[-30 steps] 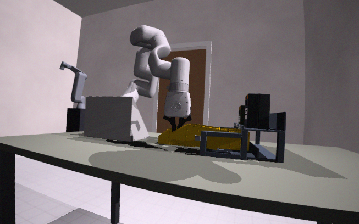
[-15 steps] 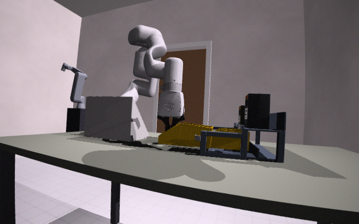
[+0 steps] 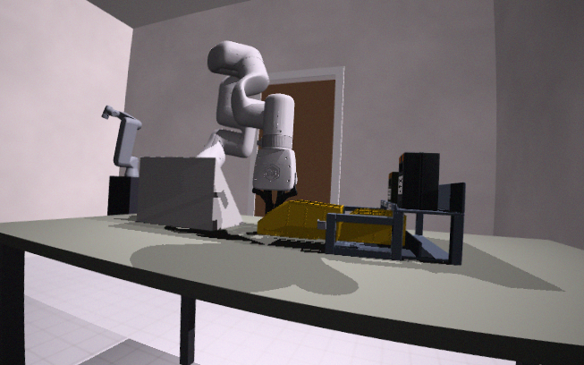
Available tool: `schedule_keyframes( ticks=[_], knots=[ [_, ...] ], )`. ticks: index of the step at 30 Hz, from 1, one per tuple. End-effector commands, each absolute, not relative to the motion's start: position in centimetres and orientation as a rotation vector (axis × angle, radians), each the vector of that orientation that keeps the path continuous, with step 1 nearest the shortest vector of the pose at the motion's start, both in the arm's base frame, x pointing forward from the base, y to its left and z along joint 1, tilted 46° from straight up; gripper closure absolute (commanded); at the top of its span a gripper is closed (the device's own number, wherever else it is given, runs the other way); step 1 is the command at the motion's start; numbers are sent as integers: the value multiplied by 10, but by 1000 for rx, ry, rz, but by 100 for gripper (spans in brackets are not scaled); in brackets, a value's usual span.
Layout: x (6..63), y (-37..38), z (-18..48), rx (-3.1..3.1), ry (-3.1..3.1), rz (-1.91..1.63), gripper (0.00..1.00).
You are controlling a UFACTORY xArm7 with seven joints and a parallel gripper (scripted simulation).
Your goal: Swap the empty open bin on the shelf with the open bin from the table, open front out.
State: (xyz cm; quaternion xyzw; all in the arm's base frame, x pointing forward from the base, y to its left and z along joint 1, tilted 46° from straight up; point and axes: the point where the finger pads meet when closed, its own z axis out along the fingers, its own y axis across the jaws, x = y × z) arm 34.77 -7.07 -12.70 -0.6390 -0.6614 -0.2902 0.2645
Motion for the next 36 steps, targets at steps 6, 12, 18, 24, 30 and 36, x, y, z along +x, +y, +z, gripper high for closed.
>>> schedule_keyframes(
  ticks=[6, 12, 18, 24, 30, 36],
  knots=[
    [348, -73, -127, -1731, -1789, -784, 100],
    [348, -73, -127, -1731, -1789, -784, 100],
    [348, -73, -127, -1731, -1789, -784, 100],
    [344, -73, -127, -1731, -1789, -784, 100],
    [336, -73, -127, -1731, -1789, -784, 100],
    [330, -73, -128, -1731, -1789, -784, 100]
  ],
)
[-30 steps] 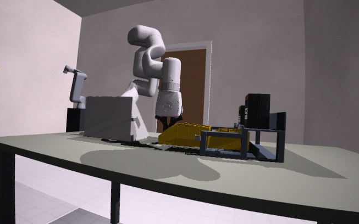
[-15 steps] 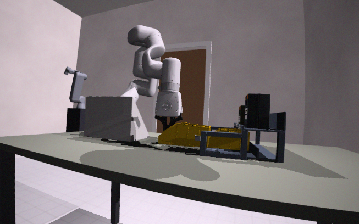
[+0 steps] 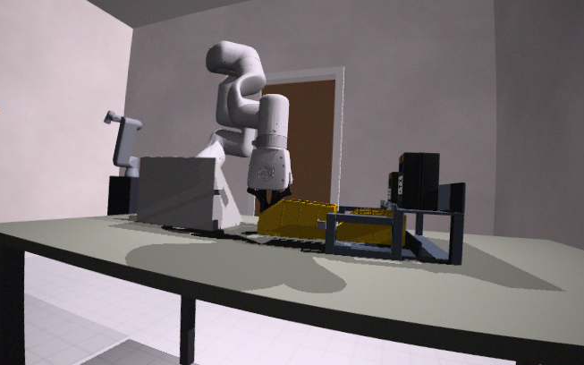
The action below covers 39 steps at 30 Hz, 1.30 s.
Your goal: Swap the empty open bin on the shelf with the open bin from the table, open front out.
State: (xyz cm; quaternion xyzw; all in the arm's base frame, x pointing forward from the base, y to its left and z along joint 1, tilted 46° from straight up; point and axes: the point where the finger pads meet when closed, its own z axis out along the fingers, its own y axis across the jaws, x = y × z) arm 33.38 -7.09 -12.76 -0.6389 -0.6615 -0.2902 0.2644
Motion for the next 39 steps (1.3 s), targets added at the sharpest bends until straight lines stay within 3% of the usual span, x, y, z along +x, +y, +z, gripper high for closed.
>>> schedule_keyframes(
  ticks=[1, 39],
  knots=[
    [329, -73, -128, -1731, -1789, -784, 100],
    [313, -73, -128, -1731, -1789, -784, 100]
  ],
)
